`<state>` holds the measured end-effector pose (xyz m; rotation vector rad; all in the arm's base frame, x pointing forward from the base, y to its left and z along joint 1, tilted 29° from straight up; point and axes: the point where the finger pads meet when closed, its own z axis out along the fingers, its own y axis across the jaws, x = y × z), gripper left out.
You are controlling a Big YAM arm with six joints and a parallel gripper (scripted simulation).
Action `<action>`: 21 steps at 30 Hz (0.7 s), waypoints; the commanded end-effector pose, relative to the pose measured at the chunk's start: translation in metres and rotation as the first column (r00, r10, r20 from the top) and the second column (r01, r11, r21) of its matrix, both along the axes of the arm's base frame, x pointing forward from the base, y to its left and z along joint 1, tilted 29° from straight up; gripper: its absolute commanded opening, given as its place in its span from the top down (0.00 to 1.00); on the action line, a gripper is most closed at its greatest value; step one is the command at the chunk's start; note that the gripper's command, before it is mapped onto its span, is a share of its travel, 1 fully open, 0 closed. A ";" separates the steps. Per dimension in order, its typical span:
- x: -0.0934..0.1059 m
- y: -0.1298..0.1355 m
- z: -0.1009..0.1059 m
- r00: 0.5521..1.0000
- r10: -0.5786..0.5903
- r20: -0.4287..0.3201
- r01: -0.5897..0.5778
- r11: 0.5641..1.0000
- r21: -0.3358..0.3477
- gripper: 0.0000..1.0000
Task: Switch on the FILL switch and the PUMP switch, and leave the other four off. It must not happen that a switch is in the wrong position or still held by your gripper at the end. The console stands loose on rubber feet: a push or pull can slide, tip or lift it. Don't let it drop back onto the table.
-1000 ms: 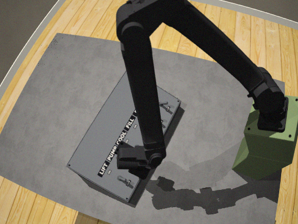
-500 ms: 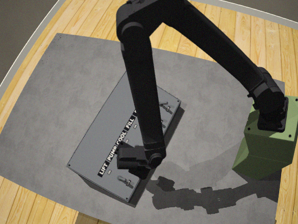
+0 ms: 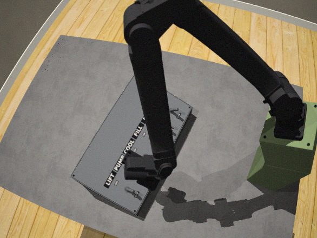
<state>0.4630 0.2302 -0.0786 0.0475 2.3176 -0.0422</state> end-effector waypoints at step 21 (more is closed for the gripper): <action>0.027 0.002 0.035 0.998 -0.022 0.060 0.020 0.999 0.030 1.00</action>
